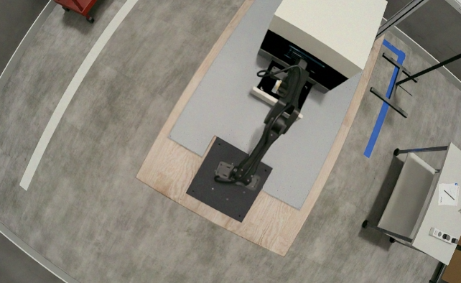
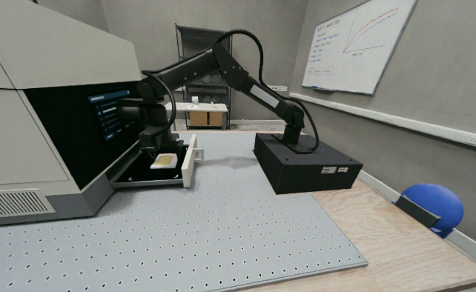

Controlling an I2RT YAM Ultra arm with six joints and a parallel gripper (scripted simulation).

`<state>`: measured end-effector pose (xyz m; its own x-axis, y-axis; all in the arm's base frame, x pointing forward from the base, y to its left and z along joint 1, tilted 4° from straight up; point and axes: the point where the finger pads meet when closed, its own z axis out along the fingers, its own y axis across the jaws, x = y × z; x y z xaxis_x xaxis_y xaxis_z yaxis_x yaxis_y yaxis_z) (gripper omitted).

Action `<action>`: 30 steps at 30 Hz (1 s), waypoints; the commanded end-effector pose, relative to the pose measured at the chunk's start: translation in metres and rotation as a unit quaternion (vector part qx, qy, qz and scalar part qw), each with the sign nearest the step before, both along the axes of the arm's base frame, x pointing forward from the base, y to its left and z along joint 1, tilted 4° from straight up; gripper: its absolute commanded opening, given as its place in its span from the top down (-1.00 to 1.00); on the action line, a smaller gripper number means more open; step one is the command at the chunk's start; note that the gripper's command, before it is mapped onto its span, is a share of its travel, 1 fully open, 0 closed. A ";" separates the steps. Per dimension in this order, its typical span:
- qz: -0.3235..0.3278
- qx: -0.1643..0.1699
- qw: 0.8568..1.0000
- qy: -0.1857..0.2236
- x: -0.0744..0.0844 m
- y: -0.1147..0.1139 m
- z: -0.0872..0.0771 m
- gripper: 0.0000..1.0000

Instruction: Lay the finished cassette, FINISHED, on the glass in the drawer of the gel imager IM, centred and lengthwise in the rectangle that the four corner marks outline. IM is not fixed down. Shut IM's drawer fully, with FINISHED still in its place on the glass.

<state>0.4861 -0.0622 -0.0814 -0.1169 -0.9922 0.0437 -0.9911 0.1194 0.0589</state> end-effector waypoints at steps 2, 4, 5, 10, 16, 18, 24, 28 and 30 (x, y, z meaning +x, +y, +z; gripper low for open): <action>0.001 0.001 1.000 -0.014 0.006 0.003 0.010 -0.83; 0.001 0.001 1.000 -0.014 0.006 0.003 0.010 -0.83; 0.001 0.001 1.000 -0.014 0.006 0.003 0.010 -0.83; 0.001 0.001 1.000 -0.014 0.006 0.003 0.010 -0.83; 0.001 0.001 1.000 -0.014 0.006 0.003 0.010 -0.83; 0.001 0.001 1.000 -0.014 0.006 0.003 0.010 -0.83; 0.001 0.001 1.000 -0.014 0.006 0.003 0.010 -0.83; 0.001 0.001 1.000 -0.014 0.006 0.003 0.010 -0.83; 0.000 0.005 1.000 -0.018 0.007 0.004 0.018 -0.83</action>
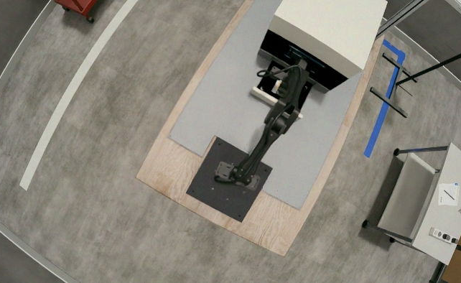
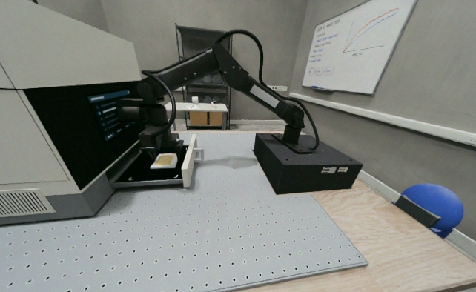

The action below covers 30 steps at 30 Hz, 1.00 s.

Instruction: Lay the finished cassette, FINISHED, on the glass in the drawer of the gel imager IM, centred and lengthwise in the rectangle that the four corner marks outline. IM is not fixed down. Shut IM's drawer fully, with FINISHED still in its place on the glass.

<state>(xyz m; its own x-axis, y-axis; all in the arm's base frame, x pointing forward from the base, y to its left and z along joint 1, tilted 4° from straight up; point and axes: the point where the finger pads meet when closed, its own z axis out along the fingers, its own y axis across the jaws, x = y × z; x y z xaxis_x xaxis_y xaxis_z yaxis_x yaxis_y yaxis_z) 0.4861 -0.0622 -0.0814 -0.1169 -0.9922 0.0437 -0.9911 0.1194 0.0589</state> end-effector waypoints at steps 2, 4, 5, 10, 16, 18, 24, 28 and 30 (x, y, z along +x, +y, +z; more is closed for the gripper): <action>0.000 0.005 1.000 -0.016 0.006 0.004 0.020 -0.83; 0.000 0.005 1.000 -0.016 0.006 0.003 0.020 -0.83; 0.000 0.005 1.000 -0.016 0.006 0.003 0.020 -0.83; 0.000 0.005 1.000 -0.015 0.006 0.002 0.020 -0.83; -0.001 0.005 1.000 -0.015 0.005 0.000 0.021 -0.83; -0.001 0.005 1.000 -0.015 0.005 0.000 0.021 -0.83; -0.001 0.005 1.000 -0.015 0.005 -0.001 0.021 -0.83; -0.001 0.005 1.000 -0.015 0.005 -0.002 0.021 -0.83; -0.001 0.005 1.000 -0.015 0.004 -0.002 0.021 -0.83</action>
<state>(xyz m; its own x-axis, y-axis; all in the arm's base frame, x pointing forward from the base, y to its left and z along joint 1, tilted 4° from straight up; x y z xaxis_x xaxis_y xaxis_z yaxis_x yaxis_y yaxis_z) 0.4861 -0.0622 -0.0814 -0.1169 -0.9922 0.0437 -0.9911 0.1194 0.0589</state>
